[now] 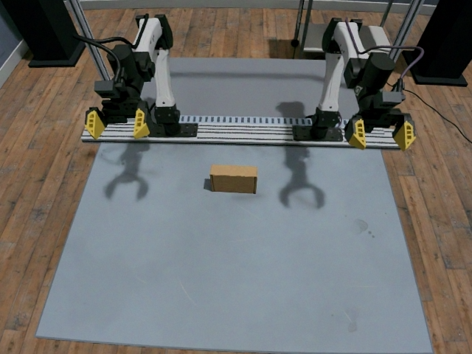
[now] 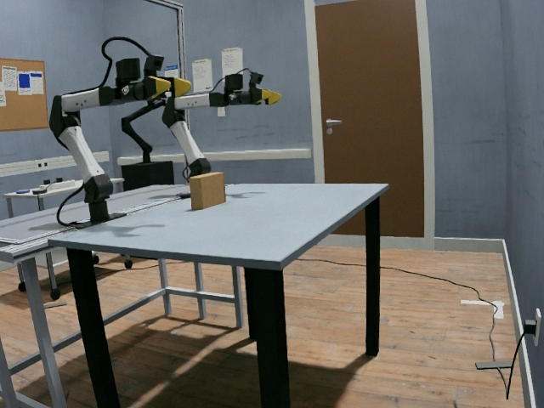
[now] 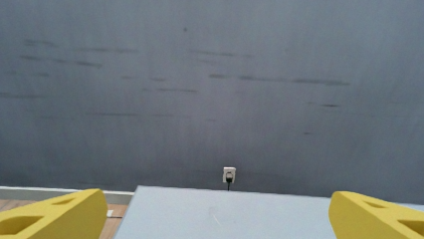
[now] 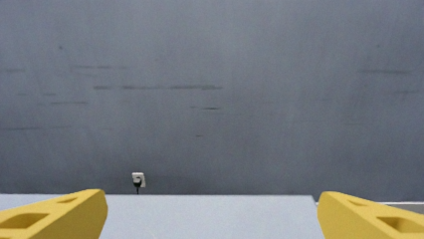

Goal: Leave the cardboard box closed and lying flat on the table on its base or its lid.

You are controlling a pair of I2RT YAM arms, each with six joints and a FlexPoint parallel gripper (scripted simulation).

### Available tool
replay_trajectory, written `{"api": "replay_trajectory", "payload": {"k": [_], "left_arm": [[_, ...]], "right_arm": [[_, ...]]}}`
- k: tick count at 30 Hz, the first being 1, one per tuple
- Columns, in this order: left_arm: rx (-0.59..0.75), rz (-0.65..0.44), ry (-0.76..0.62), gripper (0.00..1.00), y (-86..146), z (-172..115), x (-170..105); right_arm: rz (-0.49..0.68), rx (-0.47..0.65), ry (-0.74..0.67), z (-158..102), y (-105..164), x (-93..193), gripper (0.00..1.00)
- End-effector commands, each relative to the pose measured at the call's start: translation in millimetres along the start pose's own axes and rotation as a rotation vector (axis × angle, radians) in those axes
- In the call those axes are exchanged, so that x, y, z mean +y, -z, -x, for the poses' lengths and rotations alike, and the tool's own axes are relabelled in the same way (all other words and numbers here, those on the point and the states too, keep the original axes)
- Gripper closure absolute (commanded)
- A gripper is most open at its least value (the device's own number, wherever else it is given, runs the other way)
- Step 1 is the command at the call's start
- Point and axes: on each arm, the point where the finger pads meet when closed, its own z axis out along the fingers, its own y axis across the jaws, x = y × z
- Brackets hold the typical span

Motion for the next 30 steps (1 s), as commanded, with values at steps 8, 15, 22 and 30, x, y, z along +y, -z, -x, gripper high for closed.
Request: {"api": "replay_trajectory", "payload": {"k": [8, 15, 22, 30], "left_arm": [[-0.021, -0.004, -0.002, 0.0, 2, 8, -1], [-0.021, -0.004, -0.002, 0.0, 2, 8, -1], [0.125, -0.004, 0.002, 1.0, 20, -7, -18], [0.321, -0.066, -0.014, 1.0, 32, -45, -59]], "right_arm": [[0.004, -0.017, 0.001, 6, 1, 1, 0.0], [0.004, -0.017, 0.001, 6, 1, 1, 0.0], [0.001, 0.131, -0.006, -11, 21, 13, 1.0], [0.042, 0.266, -0.002, -32, 40, 37, 1.0]]}}
